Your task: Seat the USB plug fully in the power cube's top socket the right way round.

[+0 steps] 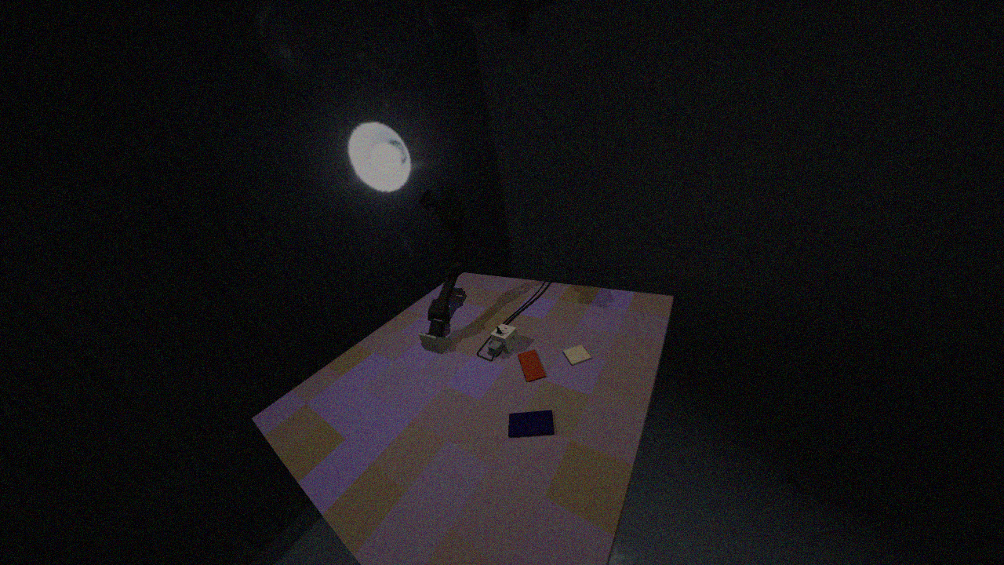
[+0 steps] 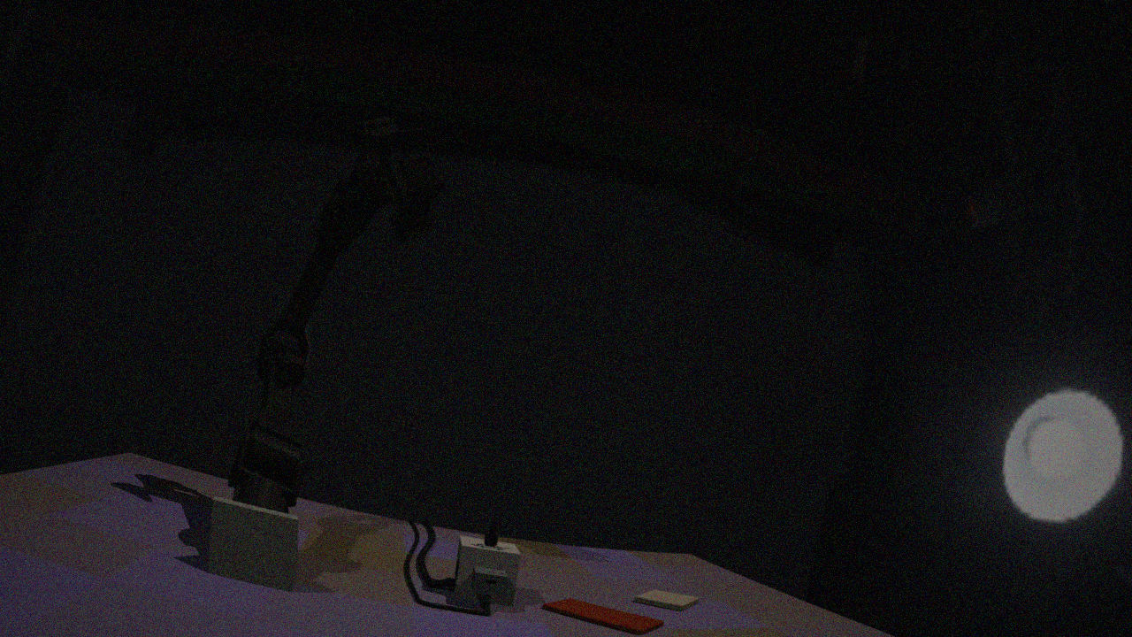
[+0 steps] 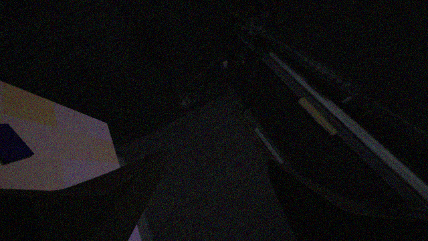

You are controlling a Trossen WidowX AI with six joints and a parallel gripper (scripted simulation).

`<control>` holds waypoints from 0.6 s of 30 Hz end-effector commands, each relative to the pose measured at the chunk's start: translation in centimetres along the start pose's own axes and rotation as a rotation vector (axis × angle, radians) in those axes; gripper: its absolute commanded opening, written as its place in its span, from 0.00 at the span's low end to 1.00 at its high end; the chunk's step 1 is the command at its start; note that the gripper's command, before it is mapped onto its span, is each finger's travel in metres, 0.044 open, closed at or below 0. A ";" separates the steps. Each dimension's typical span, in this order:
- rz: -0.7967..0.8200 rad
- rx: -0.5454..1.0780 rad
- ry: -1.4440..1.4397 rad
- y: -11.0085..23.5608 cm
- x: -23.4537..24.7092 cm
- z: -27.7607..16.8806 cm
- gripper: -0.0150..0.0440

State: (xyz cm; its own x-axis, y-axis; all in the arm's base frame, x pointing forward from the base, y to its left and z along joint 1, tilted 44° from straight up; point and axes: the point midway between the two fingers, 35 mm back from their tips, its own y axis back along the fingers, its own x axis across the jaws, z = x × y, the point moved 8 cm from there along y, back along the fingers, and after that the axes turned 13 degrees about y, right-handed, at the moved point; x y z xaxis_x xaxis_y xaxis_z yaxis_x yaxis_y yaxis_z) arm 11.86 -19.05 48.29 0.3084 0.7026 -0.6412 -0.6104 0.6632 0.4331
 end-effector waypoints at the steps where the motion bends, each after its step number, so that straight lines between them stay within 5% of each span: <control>1: 0.009 -0.001 0.005 -0.2 0.1 0.0 0.98; 11: 0.603 -0.120 0.419 -10.5 10.0 1.5 1.00; 18: 1.116 -0.308 0.776 -14.6 20.8 1.2 1.00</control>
State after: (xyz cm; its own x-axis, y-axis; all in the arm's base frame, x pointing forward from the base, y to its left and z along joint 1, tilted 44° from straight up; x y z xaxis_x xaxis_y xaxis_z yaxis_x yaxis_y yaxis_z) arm 26.12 -16.48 32.87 -0.7006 0.6047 -0.3789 -0.5509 -0.1208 0.8258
